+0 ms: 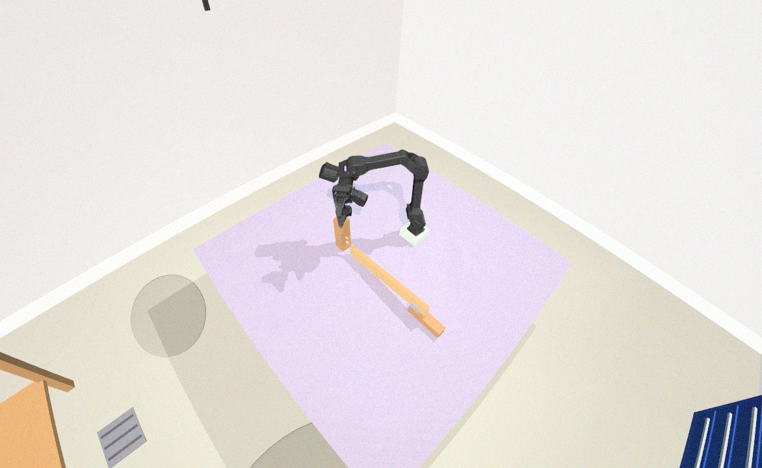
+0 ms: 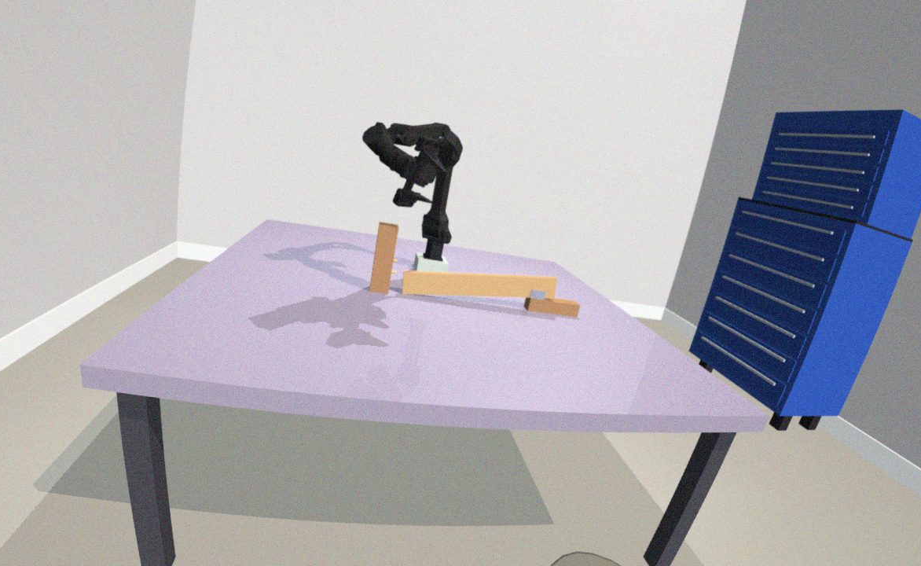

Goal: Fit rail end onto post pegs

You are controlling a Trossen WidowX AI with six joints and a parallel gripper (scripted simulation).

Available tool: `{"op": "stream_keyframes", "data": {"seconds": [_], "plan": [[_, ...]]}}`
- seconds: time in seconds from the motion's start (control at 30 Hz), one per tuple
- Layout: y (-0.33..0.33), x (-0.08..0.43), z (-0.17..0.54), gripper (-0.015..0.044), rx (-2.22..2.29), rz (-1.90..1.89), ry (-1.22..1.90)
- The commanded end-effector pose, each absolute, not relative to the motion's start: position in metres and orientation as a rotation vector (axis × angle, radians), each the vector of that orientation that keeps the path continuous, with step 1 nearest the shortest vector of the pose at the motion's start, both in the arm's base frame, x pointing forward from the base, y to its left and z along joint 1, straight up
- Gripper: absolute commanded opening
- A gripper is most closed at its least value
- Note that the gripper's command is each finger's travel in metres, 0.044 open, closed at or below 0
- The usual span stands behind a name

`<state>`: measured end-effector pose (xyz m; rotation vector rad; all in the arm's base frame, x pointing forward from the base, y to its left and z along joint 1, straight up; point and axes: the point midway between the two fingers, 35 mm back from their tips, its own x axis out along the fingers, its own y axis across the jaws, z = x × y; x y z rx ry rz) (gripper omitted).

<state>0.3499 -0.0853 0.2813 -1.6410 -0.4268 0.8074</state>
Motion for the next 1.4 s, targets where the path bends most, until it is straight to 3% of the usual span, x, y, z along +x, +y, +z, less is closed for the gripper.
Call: {"op": "stream_keyframes", "data": {"seconds": [0.0,0.23,0.47,0.67,1.37], "plan": [[-0.084,0.35,0.28,0.0426,-1.636,0.812,-0.422],[-0.058,0.355,0.233,0.044,-1.472,1.008,-0.143],[-0.028,0.335,0.137,0.044,-1.251,1.25,0.572],[-0.026,0.301,0.091,0.044,-1.248,1.217,1.156],[-0.029,0.302,0.08,0.044,-1.251,1.212,1.172]]}}
